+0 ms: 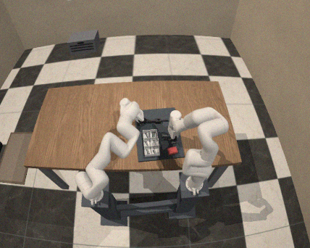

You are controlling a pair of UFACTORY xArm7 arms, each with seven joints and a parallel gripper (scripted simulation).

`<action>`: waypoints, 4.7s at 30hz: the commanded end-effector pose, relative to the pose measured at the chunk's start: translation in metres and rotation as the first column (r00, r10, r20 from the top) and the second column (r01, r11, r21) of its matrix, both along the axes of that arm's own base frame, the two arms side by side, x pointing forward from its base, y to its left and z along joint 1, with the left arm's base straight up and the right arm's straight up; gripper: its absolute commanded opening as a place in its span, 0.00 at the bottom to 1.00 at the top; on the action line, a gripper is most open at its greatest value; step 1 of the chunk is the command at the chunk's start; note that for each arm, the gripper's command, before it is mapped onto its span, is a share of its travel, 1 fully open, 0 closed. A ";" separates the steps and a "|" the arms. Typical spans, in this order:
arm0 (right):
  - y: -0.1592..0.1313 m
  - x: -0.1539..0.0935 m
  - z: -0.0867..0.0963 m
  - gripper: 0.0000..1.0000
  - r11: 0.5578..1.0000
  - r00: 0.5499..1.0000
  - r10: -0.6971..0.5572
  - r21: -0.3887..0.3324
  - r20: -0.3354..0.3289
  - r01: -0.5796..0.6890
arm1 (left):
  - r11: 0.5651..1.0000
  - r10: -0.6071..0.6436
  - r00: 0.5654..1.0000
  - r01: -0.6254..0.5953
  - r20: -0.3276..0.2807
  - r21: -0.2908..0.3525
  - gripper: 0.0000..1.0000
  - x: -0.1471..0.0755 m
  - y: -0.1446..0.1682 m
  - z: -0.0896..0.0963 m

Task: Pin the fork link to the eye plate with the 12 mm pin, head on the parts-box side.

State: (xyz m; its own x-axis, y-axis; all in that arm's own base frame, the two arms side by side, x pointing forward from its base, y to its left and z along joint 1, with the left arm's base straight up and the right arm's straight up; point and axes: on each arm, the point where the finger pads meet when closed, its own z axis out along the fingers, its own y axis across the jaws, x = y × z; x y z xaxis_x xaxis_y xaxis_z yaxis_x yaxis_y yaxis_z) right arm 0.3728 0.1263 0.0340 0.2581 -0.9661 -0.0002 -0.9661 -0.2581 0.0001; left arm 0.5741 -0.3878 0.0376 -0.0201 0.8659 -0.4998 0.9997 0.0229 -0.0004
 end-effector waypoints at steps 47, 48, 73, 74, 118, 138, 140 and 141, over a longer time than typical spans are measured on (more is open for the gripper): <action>0.000 0.002 0.027 0.17 1.000 1.000 0.000 0.001 0.004 0.000 | 1.000 0.000 1.000 0.000 0.004 -0.002 0.00 0.001 0.000 0.003; 0.000 0.002 0.028 0.17 1.000 1.000 0.000 0.001 0.004 0.000 | 1.000 0.000 1.000 0.000 0.004 -0.002 0.00 0.001 0.000 0.003; 0.000 0.002 0.042 0.17 1.000 1.000 0.000 0.001 0.004 0.000 | 1.000 0.000 1.000 0.000 0.004 -0.002 0.00 0.001 0.000 0.003; 0.000 0.002 0.042 0.17 1.000 1.000 0.000 0.001 0.004 0.000 | 1.000 0.000 1.000 0.000 0.004 -0.002 0.00 0.001 0.000 0.003; -0.002 0.040 0.043 0.17 0.693 0.693 -0.721 0.004 0.002 0.721 | 1.000 0.000 1.000 0.000 0.004 -0.002 0.00 0.001 0.000 0.003; -0.002 0.040 0.043 0.17 0.693 0.693 -0.721 0.004 0.002 0.721 | 1.000 0.000 1.000 0.000 0.004 -0.002 0.00 0.001 0.000 0.003; -0.002 0.040 0.043 0.17 0.693 0.693 -0.721 0.004 0.002 0.721 | 1.000 0.000 1.000 0.000 0.004 -0.002 0.00 0.001 0.000 0.003; -0.002 0.040 0.043 0.17 0.693 0.693 -0.721 0.004 0.002 0.721 | 1.000 0.000 1.000 0.000 0.004 -0.002 0.00 0.001 0.000 0.003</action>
